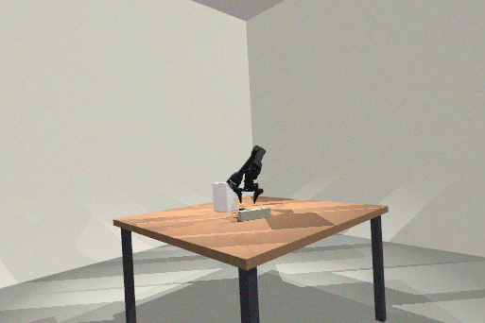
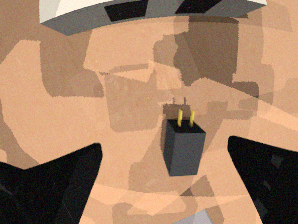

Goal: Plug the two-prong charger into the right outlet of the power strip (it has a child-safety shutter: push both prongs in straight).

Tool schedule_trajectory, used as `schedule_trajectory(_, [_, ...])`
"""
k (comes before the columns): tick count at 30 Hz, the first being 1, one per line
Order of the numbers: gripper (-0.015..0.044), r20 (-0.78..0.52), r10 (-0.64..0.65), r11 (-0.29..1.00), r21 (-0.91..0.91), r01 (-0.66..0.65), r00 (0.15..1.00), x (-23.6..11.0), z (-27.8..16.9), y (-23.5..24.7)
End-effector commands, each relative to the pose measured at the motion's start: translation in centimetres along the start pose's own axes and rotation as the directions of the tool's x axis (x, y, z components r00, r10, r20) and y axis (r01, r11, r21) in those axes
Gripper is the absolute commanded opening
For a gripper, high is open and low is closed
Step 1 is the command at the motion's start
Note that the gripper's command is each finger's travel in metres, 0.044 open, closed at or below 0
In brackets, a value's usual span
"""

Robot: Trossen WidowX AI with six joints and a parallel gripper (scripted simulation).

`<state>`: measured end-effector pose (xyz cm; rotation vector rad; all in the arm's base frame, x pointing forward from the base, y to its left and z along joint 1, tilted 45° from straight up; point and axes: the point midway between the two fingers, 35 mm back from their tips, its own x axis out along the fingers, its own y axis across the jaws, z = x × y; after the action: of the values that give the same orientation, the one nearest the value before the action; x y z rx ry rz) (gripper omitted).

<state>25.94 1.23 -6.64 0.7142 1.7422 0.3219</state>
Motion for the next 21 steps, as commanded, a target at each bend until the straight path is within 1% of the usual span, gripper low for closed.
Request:
schedule_trajectory(1, [0.044,-0.037,0.042,0.998,0.044,-0.04,0.998,0.5,-1.3,-1.2])
schedule_trajectory(10, [0.044,-0.063,0.12,0.987,0.116,-0.112,0.991,0.5,-3.1,-3.1])
schedule_trajectory(16, [0.044,-0.063,0.122,0.987,0.118,-0.114,0.991,0.6,-3.2,-3.1])
schedule_trajectory(21, [0.044,-0.063,0.122,0.986,0.118,-0.114,0.991,1.4,-3.1,-3.0])
